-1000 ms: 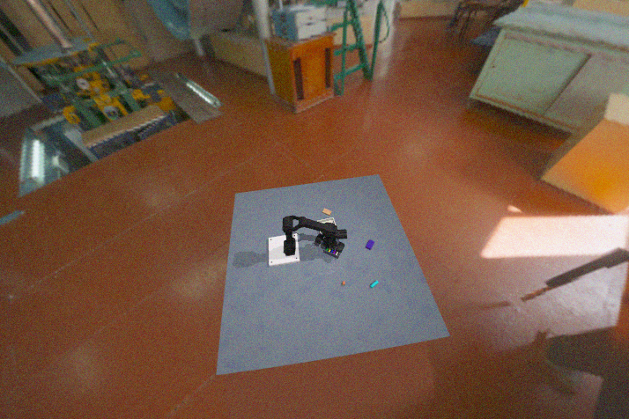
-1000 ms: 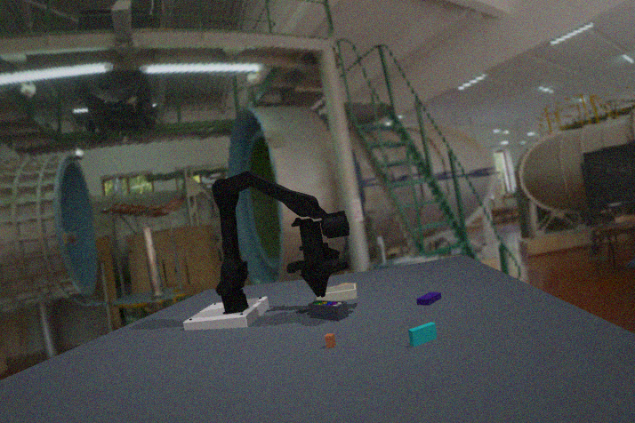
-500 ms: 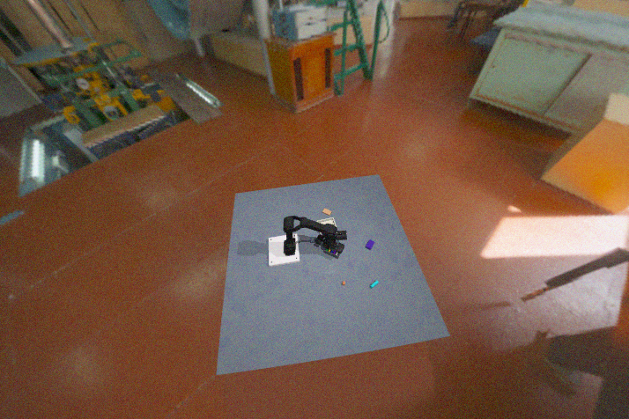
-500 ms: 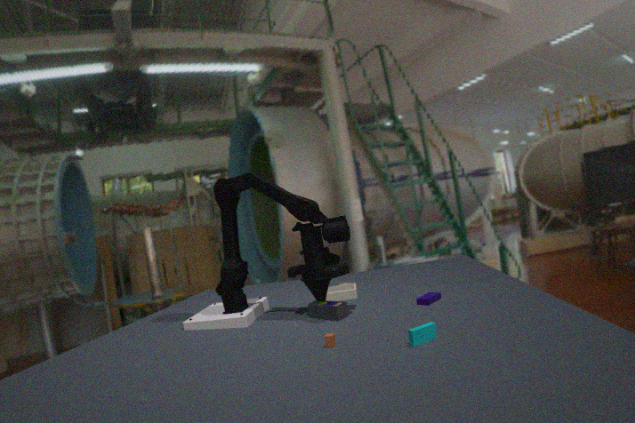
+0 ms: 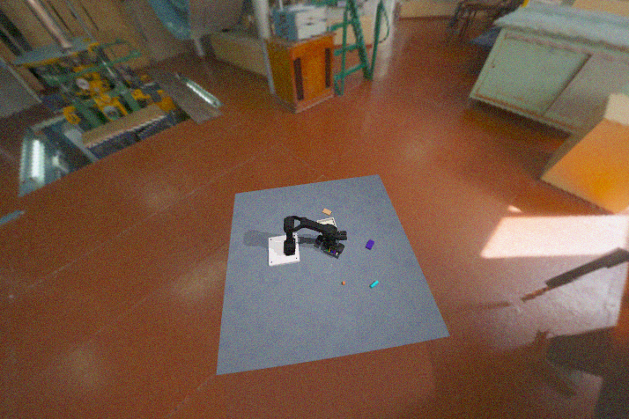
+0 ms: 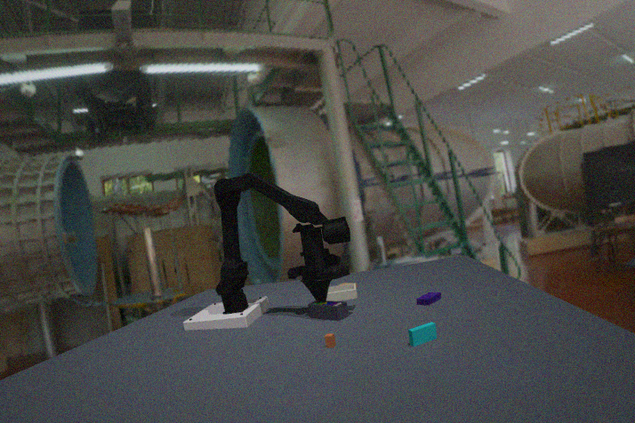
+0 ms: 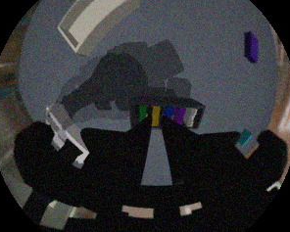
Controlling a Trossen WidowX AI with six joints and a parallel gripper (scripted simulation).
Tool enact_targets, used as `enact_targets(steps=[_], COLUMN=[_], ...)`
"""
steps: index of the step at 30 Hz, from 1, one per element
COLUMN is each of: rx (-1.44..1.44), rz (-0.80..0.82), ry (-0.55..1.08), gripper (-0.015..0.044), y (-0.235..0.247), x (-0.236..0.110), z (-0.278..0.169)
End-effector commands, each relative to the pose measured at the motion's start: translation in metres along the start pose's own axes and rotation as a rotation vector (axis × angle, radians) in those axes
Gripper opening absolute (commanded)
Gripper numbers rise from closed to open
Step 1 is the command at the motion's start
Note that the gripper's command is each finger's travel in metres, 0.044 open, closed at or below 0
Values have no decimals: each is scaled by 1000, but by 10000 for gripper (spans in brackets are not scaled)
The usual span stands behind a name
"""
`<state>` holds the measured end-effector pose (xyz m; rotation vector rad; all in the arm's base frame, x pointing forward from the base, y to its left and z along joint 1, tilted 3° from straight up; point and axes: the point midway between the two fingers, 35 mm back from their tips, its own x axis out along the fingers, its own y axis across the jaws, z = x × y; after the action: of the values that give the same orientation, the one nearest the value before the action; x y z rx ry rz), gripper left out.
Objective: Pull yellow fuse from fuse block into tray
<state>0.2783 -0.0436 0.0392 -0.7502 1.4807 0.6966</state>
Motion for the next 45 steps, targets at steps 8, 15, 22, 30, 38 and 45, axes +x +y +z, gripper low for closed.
enact_targets(steps=[8, 15, 22, 30, 38, 45], rx=[-3, 0, 0, 0, 0, -1], rz=[3, 1, 1, 1, 1, 1], ry=[-6, 1, 1, 0, 0, -1], gripper=[66, 39, 0, 0, 0, 0], y=[0, 0, 0, 0, 0, 0], x=[8, 7, 7, 5, 1, -3], z=[1, 0, 0, 0, 0, 0])
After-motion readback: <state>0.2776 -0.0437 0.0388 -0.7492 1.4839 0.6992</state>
